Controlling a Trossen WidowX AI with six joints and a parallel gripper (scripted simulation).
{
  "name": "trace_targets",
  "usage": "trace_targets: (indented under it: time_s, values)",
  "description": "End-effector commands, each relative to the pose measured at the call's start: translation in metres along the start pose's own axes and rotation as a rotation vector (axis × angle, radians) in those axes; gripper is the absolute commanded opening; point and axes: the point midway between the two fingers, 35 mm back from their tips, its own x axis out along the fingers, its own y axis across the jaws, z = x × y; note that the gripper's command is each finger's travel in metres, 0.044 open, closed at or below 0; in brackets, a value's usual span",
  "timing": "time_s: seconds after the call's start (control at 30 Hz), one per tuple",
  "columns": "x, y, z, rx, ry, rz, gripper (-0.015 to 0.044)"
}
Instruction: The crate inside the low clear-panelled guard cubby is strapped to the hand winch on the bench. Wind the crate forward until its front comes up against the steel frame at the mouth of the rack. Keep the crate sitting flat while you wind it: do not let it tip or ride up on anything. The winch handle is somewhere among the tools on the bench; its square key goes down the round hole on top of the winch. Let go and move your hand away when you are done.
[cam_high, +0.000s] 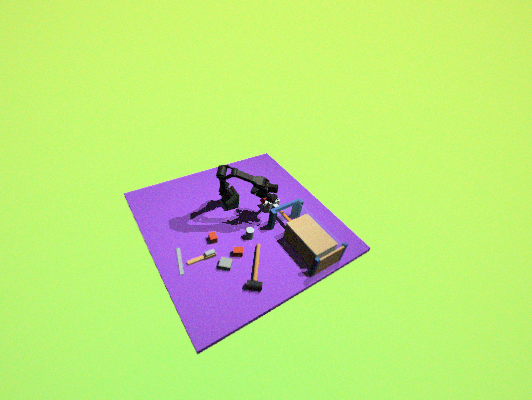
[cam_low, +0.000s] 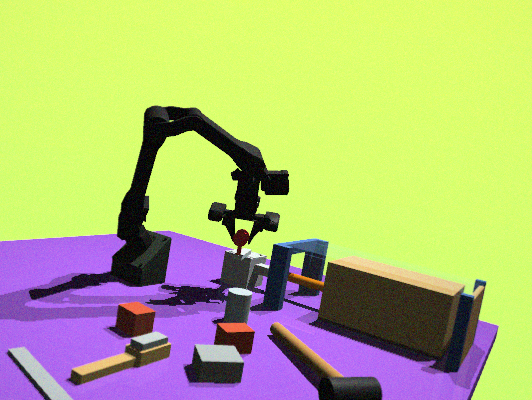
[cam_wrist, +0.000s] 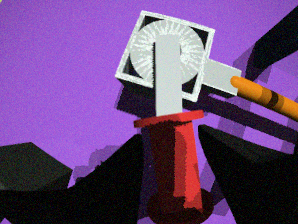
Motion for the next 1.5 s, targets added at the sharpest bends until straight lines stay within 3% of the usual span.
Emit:
trace_targets:
  time_s: [0.0, 0.1, 1.47]
  values:
    - [0.0, 0.0, 0.0, 0.0, 0.0, 0.0, 0.0072]
    - [0.0, 0.0, 0.0, 0.0, 0.0, 0.0, 0.0]
    - [0.003, -0.023, -0.002, -0.005, 0.005, 0.0, 0.0]
